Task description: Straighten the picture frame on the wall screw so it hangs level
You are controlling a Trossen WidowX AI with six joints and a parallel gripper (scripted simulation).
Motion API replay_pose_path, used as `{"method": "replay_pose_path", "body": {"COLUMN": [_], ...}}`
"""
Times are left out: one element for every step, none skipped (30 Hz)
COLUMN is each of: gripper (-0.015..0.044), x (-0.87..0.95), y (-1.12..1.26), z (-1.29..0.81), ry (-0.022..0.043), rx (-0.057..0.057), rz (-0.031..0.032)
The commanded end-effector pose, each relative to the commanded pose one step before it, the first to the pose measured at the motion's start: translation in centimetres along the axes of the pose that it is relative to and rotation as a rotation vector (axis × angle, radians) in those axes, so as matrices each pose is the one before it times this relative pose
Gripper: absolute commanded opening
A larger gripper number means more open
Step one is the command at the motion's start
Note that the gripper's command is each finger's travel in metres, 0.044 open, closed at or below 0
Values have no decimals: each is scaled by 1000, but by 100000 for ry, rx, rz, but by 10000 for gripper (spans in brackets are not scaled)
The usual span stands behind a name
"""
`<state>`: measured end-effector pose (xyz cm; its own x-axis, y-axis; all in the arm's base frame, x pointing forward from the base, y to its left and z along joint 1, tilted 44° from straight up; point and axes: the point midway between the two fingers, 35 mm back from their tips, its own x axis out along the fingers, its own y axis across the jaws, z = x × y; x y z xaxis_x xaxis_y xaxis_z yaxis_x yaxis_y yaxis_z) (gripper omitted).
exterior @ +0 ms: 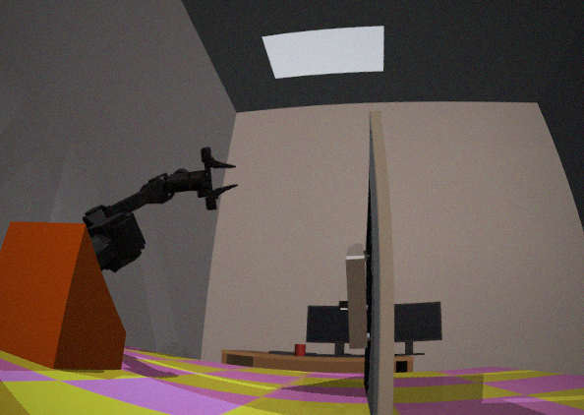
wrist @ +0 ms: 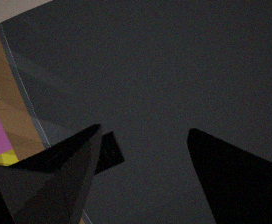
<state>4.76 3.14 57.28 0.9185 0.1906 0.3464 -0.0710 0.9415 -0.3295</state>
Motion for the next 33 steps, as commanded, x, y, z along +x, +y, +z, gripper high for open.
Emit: {"method": "replay_pose_path", "body": {"gripper": [260, 260, 260, 260, 260, 260, 260, 260, 260, 260, 260, 260, 260, 260, 260, 260, 260, 260, 260, 260, 260, 260, 260, 260, 260, 260, 260, 260, 260, 260, 260, 260, 260], "x": [5258, 699, 686, 676, 666, 651, 638, 615, 593, 571, 545, 519, 495, 471, 448, 425, 402, 379, 355, 329, 305, 280, 255, 229, 204, 178, 152, 127, 101, 76, 50, 24, -1], "y": [278, -285, -332, -383, -436, -488, -543, -591, -638, -678, -717, -753, -789, -822, -854, -884, -912, -936, -958, -979, -992, -997, -999, -994, -987, -973, -955, -934, -909, -881, -846, -809, -771], "z": [-4803, -656, -659, -660, -659, -649, -638, -614, -586, -556, -519, -479, -438, -394, -349, -301, -251, -199, -144, -77, -17, 44, 105, 167, 228, 288, 347, 405, 461, 515, 566, 614, 661], "ry": [5944, 685, 676, 667, 655, 635, 615, 584, 550, 511, 473, 433, 394, 353, 312, 269, 225, 181, 134, 61, 10, -42, -93, -144, -195, -245, -293, -341, -386, -431, -472, -512, -551], "rx": [44082, 6514, 6568, 6651, 6743, 6796, 6879, 6873, 6867, 6822, 6786, 6741, 6735, 6719, 6722, 6735, 6748, 6771, 6794, 6874, 6904, 6900, 6915, 6910, 6924, 6919, 6914, 6918, 6923, 6928, 6916, 6912, 6926], "rz": [878, -194, -240, -287, -335, -381, -428, -469, -507, -510, -541, -568, -594, -618, -641, -662, -680, -696, -709, -757, -763, -762, -759, -751, -741, -726, -708, -688, -664, -638, -607, -574, -539]}}
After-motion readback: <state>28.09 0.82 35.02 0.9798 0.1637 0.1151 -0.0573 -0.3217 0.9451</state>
